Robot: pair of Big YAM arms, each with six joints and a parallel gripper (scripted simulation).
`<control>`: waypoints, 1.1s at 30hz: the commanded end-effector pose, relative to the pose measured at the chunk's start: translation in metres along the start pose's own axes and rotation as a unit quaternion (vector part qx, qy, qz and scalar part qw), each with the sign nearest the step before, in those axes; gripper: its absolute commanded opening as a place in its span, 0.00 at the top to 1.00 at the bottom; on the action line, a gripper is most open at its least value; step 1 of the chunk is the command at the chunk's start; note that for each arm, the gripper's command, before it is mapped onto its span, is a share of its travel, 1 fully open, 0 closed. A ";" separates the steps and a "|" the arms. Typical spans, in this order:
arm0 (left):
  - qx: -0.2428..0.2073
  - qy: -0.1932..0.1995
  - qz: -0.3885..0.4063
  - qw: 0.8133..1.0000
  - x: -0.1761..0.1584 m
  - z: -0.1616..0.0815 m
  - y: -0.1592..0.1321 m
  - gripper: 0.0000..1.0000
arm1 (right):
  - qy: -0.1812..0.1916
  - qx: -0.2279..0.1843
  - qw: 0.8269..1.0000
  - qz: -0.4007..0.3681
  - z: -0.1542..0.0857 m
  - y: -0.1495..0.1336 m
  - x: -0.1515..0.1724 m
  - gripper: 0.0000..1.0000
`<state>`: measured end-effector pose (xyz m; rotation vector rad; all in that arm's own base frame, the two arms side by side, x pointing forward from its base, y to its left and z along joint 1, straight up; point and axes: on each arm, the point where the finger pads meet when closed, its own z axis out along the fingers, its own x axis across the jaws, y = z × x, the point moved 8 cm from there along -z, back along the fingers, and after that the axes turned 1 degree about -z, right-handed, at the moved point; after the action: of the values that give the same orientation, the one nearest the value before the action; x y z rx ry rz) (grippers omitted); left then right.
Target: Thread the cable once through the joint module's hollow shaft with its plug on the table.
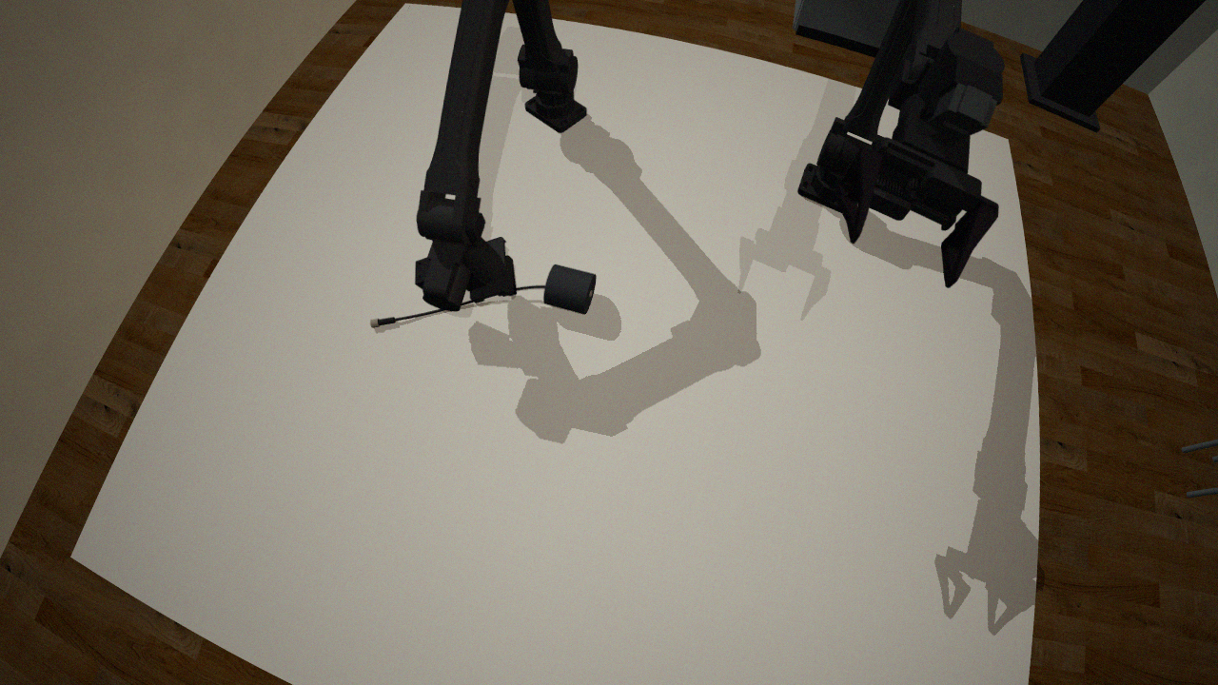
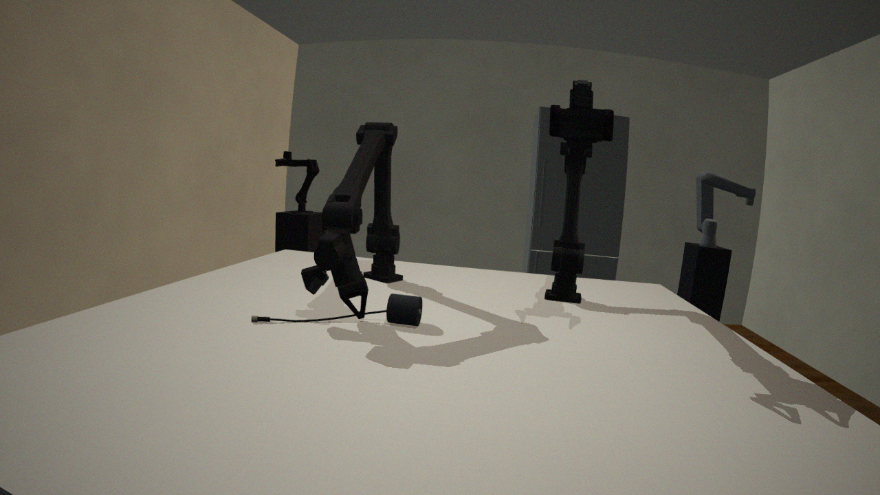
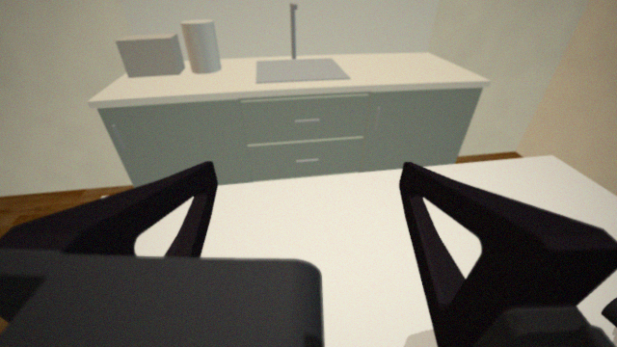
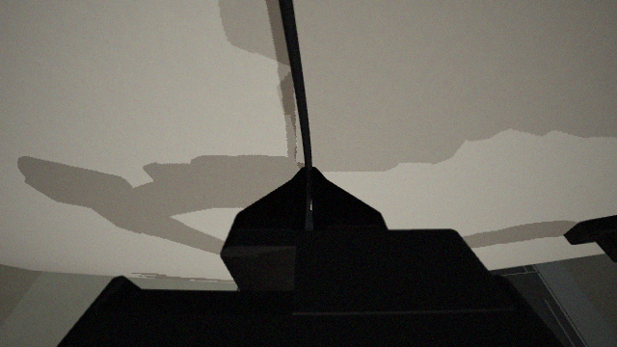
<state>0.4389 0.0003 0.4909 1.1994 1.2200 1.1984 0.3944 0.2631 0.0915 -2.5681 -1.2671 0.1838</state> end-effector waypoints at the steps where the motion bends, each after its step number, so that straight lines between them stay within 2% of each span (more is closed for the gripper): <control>1: -0.025 0.003 0.005 1.000 0.003 0.002 0.026 0.04 | 0.029 -0.014 0.999 0.000 -0.021 0.001 0.014 1.00; 9: -0.025 0.003 0.005 1.000 0.003 0.002 0.026 0.04 | 0.010 -0.005 1.000 0.001 -0.007 -0.010 0.002 1.00; 15: -0.025 0.003 0.005 1.000 0.003 0.002 0.026 0.04 | 0.018 -0.006 1.000 -0.002 -0.011 -0.014 0.008 1.00; 16: -0.025 0.003 0.005 1.000 0.003 0.002 0.026 0.04 | 0.015 -0.007 1.000 -0.001 -0.014 -0.015 0.009 1.00; 17: -0.025 0.003 0.005 1.000 0.003 0.002 0.026 0.04 | 0.003 -0.001 1.000 0.003 -0.006 -0.017 0.000 1.00; 33: -0.025 0.003 0.005 1.000 0.003 0.002 0.026 0.04 | 0.017 -0.005 1.000 -0.001 -0.014 -0.029 0.011 1.00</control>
<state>0.4389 0.0003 0.4909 1.1994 1.2200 1.1984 0.3795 0.2793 0.0981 -2.5663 -1.2725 0.1795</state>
